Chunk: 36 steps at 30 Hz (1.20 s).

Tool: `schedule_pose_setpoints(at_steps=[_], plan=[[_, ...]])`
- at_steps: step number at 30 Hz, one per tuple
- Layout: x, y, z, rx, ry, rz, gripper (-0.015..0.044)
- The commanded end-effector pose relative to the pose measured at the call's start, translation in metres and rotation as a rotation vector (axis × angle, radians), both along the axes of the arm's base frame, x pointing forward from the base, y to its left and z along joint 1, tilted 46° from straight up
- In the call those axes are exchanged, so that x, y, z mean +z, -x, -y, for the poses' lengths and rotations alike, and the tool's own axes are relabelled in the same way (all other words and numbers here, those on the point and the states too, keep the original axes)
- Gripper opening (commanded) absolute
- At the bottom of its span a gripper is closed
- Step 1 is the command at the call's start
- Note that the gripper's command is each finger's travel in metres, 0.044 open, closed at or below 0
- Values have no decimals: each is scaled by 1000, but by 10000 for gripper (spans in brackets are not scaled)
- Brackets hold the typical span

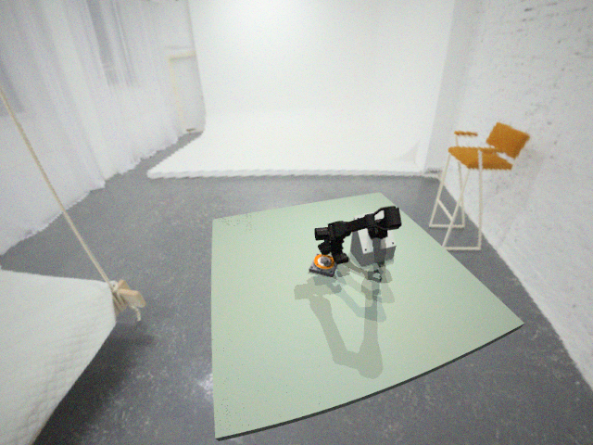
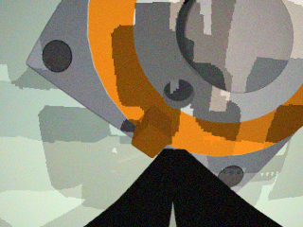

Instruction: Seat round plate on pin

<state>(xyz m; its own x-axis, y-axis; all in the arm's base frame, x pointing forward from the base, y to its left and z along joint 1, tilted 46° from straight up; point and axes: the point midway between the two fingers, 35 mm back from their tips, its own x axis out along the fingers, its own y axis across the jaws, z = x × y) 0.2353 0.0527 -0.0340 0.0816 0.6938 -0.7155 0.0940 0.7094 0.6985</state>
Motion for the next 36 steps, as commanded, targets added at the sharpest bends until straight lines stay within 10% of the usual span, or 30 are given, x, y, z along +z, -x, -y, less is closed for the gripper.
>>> schedule_pose_setpoints(at_steps=[1,36], plan=[[4,-4,-6,10,-28,17,0],[8,-11,-9,10,-29,17,0]])
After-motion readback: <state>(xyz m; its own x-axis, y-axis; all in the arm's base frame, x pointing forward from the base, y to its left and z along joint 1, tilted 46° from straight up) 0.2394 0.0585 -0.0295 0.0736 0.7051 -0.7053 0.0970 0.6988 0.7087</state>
